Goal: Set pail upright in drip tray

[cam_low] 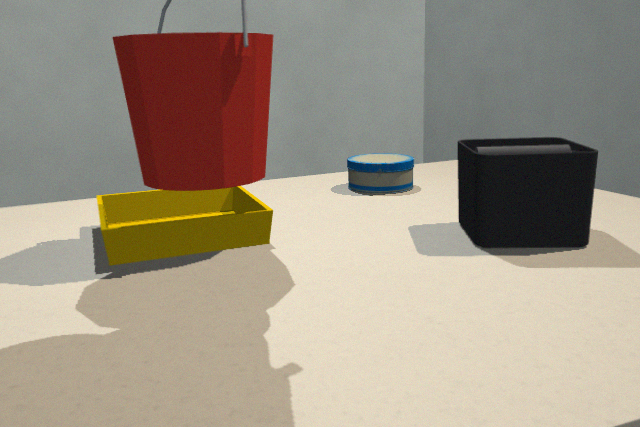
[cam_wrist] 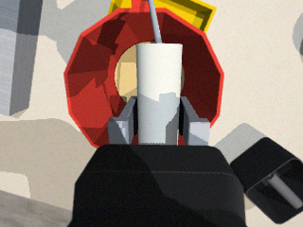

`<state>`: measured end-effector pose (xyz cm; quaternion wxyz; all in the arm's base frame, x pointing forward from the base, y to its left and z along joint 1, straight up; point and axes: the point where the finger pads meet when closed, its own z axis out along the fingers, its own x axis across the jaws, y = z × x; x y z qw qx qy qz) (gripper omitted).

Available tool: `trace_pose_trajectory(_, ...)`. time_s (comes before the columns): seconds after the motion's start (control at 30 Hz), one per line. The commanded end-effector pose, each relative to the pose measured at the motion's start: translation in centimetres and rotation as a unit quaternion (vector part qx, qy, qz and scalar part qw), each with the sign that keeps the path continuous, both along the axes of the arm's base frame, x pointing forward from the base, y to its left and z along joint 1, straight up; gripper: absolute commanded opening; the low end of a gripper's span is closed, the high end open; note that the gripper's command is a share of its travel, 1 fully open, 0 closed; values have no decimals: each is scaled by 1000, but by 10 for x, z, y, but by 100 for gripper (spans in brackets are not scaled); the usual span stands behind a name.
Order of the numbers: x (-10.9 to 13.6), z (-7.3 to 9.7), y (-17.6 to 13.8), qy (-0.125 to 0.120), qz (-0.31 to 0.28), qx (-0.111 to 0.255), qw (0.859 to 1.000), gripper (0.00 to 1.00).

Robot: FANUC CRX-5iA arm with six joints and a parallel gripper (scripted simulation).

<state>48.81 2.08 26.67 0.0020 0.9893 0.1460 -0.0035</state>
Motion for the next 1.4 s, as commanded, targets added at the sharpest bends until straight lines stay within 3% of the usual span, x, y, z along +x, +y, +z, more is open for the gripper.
trace_pose_trajectory(0.0,-1,1,6,-1,0,0,1000,0)
trace_pose_trajectory(1.37,-17,1,64,-1,0,0,1000,0)
